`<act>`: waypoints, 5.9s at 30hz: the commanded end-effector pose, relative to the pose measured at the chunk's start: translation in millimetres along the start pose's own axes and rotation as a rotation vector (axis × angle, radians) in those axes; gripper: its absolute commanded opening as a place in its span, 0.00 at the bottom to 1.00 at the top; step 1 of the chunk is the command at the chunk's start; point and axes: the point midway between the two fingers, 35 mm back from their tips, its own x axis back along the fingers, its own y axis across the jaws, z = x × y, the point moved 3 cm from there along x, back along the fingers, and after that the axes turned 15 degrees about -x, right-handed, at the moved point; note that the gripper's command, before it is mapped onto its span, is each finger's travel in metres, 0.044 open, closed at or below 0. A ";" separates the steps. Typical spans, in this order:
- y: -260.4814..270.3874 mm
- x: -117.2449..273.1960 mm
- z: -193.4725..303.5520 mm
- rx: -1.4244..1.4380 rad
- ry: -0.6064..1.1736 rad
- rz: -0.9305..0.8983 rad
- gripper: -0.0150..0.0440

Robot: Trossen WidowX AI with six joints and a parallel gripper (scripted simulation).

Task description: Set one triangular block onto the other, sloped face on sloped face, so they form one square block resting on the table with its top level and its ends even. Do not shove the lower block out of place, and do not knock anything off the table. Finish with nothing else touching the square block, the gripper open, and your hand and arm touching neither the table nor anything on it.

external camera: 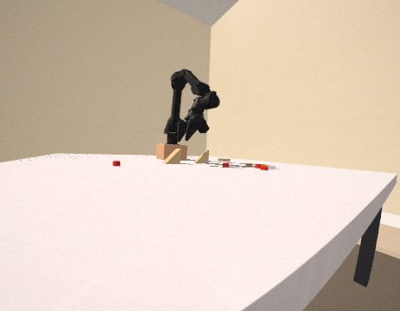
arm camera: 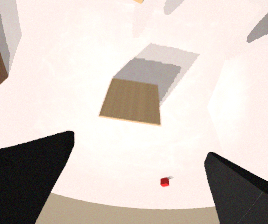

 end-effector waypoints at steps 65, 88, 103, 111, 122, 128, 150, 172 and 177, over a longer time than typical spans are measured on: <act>13.0 -90.9 -3.0 0.010 0.012 -0.010 0.63; 12.3 -87.3 -1.8 0.005 0.010 -0.009 0.25; 7.2 -83.9 19.4 0.006 -0.209 -0.076 0.25; 1.6 -83.6 39.5 0.005 -0.407 -0.130 0.25; -5.4 -89.8 66.1 0.002 -0.677 -0.205 0.25; -8.9 -96.4 79.8 0.000 -0.827 -0.246 0.25; -14.5 -118.7 106.9 -0.001 -1.179 -0.348 0.48; -19.4 -96.8 117.3 -0.015 -1.174 -0.344 1.00; -24.7 -29.1 143.4 -0.053 -1.160 -0.332 1.00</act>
